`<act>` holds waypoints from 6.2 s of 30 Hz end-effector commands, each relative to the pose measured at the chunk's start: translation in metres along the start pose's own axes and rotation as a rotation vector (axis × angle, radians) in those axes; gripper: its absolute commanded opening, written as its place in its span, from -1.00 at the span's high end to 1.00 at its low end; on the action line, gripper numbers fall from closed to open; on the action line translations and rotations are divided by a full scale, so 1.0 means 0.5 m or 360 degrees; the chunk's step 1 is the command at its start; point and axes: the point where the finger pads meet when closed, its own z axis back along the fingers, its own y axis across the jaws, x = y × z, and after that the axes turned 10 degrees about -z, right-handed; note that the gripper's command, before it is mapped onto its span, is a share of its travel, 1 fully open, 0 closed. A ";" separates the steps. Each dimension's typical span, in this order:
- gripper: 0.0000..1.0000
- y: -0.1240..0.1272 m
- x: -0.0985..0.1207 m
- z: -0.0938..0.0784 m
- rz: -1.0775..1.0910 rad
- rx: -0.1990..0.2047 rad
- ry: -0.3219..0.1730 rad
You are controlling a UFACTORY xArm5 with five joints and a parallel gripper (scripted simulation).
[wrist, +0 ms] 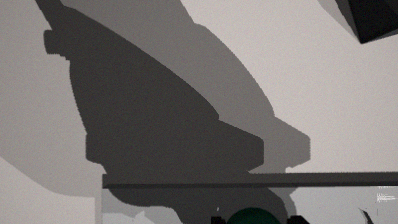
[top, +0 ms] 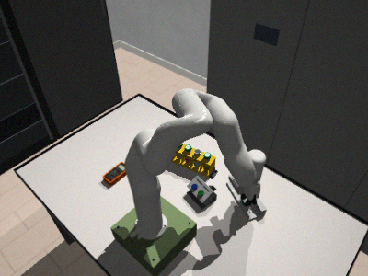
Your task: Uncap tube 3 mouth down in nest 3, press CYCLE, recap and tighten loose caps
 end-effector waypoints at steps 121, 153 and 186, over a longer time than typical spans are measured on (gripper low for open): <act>1.00 0.183 -0.435 0.125 -0.2059 0.0005 0.0000; 1.00 0.183 -0.435 0.112 -0.2059 0.0005 0.0000; 1.00 0.183 -0.435 0.152 -0.2059 0.0006 0.0000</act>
